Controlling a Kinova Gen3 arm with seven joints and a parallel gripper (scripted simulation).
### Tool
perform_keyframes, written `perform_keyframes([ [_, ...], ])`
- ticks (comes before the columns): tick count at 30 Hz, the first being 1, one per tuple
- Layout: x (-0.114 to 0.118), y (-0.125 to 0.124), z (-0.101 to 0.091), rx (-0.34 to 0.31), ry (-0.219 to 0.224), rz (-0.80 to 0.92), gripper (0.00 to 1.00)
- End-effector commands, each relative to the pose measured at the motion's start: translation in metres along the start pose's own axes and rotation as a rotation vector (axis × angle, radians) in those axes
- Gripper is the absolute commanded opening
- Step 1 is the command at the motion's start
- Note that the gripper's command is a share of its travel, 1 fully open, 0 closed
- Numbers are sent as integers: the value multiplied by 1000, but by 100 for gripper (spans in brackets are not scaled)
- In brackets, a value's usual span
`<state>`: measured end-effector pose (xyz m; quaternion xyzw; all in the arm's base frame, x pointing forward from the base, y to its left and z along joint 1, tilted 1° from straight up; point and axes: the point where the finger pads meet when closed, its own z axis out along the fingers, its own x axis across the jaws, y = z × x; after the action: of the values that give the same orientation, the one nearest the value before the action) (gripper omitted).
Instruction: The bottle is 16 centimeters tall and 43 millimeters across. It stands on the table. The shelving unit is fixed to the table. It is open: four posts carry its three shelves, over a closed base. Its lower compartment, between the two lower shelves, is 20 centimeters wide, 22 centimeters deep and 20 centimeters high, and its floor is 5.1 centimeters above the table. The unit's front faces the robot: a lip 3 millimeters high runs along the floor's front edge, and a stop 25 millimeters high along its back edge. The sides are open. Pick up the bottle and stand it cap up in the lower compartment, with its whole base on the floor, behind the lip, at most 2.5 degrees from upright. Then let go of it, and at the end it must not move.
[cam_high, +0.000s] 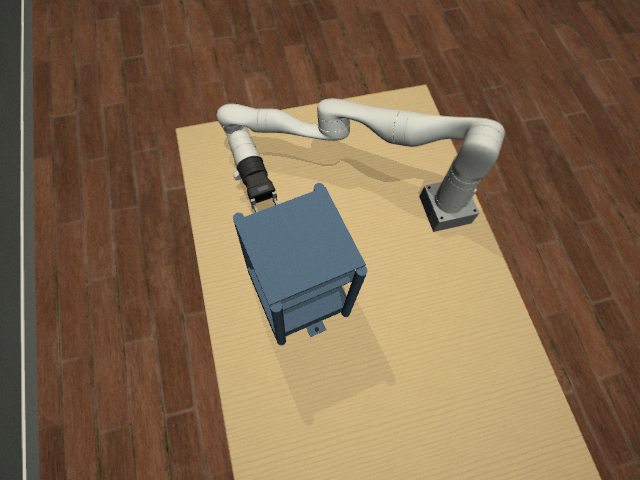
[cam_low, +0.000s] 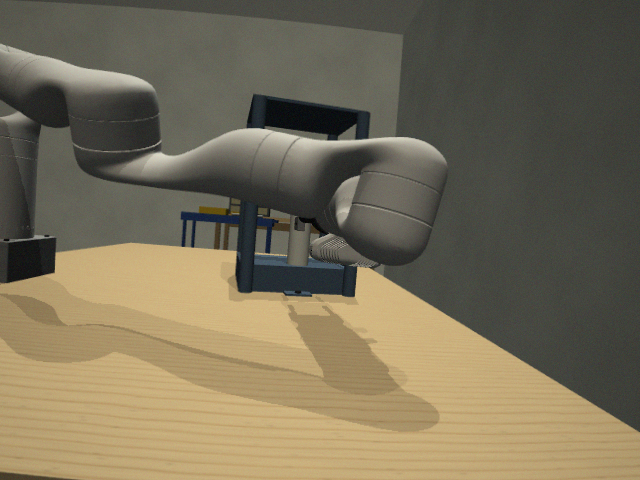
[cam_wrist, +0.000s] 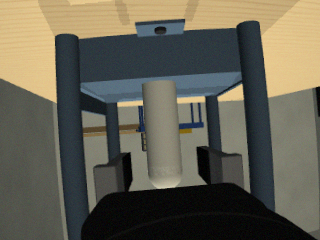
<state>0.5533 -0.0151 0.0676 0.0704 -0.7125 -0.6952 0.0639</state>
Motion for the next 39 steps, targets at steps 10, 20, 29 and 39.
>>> perform_keyframes([
  [10, 1, 24, 0, -2, 26, -7, 100],
  [20, 2, 38, -2, -2, 23, -6, 100],
  [29, 2, 59, -2, -2, 23, -5, 100],
  [39, 2, 84, -2, -3, 24, -5, 100],
])
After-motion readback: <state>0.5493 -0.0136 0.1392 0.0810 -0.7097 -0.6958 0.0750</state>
